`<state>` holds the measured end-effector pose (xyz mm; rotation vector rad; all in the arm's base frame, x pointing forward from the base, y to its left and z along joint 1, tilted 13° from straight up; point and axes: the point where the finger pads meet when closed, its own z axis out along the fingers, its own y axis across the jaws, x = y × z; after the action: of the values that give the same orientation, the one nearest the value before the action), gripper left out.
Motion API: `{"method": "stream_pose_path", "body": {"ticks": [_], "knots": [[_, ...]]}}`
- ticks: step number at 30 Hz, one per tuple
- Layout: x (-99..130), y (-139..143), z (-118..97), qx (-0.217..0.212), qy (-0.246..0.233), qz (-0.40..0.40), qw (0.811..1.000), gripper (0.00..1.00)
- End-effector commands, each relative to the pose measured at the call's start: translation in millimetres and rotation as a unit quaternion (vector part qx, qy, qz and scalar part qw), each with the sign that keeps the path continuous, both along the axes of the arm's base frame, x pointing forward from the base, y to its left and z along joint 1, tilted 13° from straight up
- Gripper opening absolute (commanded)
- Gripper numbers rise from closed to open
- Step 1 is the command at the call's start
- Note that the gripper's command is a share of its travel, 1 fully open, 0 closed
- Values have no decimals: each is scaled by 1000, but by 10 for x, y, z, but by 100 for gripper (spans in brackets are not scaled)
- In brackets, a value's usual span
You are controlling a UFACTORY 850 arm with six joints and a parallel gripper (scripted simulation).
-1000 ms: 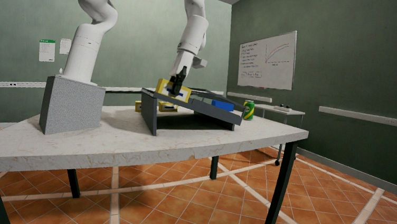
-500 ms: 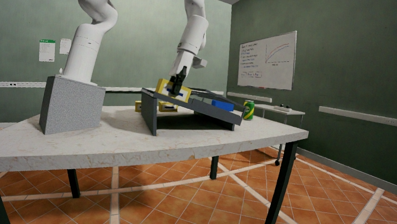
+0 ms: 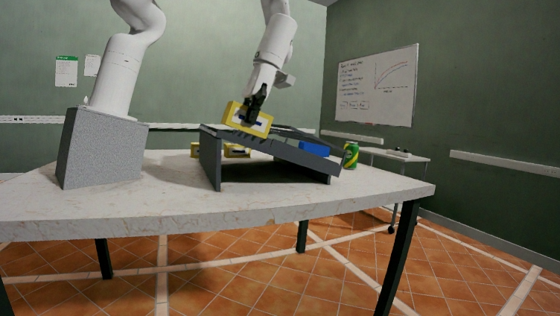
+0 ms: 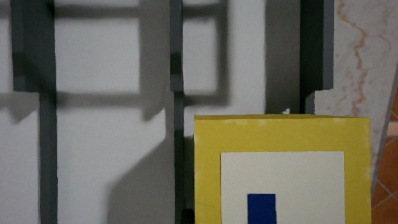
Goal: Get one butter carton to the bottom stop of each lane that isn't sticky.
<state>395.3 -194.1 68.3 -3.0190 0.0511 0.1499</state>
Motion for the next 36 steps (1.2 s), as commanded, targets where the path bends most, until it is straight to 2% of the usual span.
{"method": "stream_pose_path", "body": {"ticks": [1, 3, 4, 7, 10, 20, 21, 23, 25, 36], "knots": [[9, -6, 10, -1, -1, 0, 1000, 0], [9, -6, 10, -1, -1, 0, 1000, 0], [-87, -77, 674, -6, -139, -16, 990, 0], [-97, -80, 706, -6, -145, -17, 989, 0], [-189, -108, 981, -6, -148, -17, 989, 0], [-189, -108, 981, -6, -148, -17, 989, 0], [-48, 569, 1121, -7, -147, -17, 989, 0], [-48, 577, 1124, -7, -147, -17, 989, 0], [-20, 728, 1158, -7, -147, -17, 989, 0], [-20, 728, 1158, -7, -147, -17, 989, 0]]}}
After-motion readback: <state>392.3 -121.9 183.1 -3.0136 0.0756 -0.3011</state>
